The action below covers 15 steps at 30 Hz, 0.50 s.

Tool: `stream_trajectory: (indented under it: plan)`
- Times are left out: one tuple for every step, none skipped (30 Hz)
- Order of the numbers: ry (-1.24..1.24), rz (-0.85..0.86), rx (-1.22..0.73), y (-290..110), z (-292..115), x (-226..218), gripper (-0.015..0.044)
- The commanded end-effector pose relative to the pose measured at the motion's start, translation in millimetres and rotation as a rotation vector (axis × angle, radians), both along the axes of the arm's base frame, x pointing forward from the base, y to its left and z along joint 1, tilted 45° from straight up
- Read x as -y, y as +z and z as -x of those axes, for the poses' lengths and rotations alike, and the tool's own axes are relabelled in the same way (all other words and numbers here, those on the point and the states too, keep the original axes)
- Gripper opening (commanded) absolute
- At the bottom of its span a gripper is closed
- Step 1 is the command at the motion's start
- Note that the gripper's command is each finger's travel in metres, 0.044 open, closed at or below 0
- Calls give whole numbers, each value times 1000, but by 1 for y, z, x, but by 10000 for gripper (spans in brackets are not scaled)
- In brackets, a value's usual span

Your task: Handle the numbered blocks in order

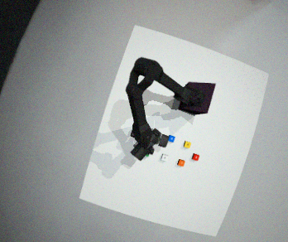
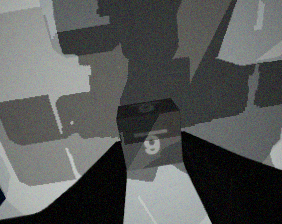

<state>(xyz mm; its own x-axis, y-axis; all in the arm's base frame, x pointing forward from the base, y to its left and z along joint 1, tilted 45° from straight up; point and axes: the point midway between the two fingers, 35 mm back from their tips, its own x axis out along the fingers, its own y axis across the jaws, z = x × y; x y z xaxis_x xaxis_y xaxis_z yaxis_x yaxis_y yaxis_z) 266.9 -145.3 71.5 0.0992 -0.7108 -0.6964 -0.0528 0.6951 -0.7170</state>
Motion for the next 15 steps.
stream_trajectory:
  plan:
    - [3, -5, -12, -5, 1, 0, 120]
    - [3, -5, -12, -5, 1, 0, 120]
    - [3, -5, -12, -5, 1, 0, 120]
    - [3, -5, -12, -5, 1, 0, 120]
    - [3, -5, -12, -5, 1, 0, 120]
    - [3, -5, -12, -5, 1, 0, 120]
    - [3, -5, -12, -5, 1, 0, 146]
    - [3, -5, -12, -5, 1, 0, 172]
    - [3, -5, -12, -5, 1, 0, 199]
    - [3, -5, -12, -5, 1, 0, 225]
    - [3, -5, -12, -5, 1, 0, 251]
    - [3, -5, -12, -5, 1, 0, 278]
    - [3, -5, -12, -5, 1, 0, 304]
    - [3, -5, -12, -5, 1, 0, 330]
    - [3, -5, -12, -5, 1, 0, 356]
